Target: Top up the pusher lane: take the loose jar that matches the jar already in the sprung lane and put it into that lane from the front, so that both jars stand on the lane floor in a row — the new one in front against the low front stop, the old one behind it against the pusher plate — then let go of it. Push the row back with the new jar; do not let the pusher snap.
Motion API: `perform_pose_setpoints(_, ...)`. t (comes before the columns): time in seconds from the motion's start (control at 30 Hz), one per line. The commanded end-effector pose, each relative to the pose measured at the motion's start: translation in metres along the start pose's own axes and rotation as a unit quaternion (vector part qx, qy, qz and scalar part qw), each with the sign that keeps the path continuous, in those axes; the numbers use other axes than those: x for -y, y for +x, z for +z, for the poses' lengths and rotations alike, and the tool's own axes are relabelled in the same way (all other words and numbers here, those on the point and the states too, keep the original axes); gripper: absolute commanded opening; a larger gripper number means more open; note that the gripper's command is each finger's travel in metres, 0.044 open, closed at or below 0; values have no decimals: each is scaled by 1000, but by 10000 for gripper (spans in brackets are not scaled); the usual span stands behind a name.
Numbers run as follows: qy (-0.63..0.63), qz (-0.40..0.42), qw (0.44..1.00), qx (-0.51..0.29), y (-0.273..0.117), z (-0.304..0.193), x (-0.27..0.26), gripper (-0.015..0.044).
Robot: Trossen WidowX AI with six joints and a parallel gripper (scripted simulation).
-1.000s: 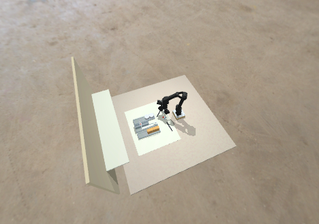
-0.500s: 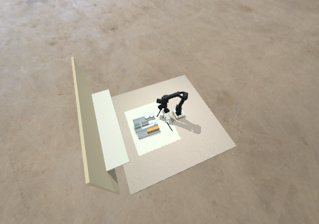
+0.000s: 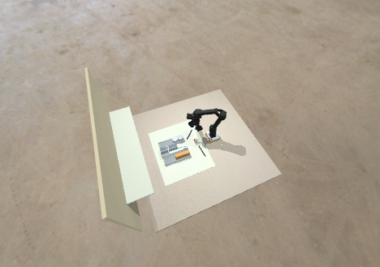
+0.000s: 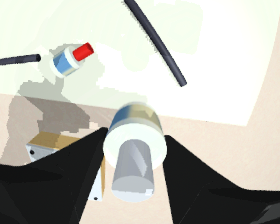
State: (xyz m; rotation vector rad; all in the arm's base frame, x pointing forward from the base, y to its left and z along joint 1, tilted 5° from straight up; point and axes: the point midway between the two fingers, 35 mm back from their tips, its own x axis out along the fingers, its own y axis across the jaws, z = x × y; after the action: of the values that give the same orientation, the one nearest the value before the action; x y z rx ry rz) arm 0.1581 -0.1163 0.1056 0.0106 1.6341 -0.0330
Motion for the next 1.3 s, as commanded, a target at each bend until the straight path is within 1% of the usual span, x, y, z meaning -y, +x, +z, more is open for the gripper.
perform_pose_setpoints(0.0, 2, -1, 1000, -1, -7, -1, -1, 0)
perform_pose_setpoints(0.13, 0, -3, 1000, 2, -5, 8, -3, 0)
perform_pose_setpoints(0.57, 3, -5, 1000, 9, 8, 65, -33, 0)
perform_pose_setpoints(0.9, 9, 0, 1000, 9, 21, 103, -71, 0)
perform_pose_setpoints(1.27, 15, 5, 1000, 6, 41, 135, -125, 0)
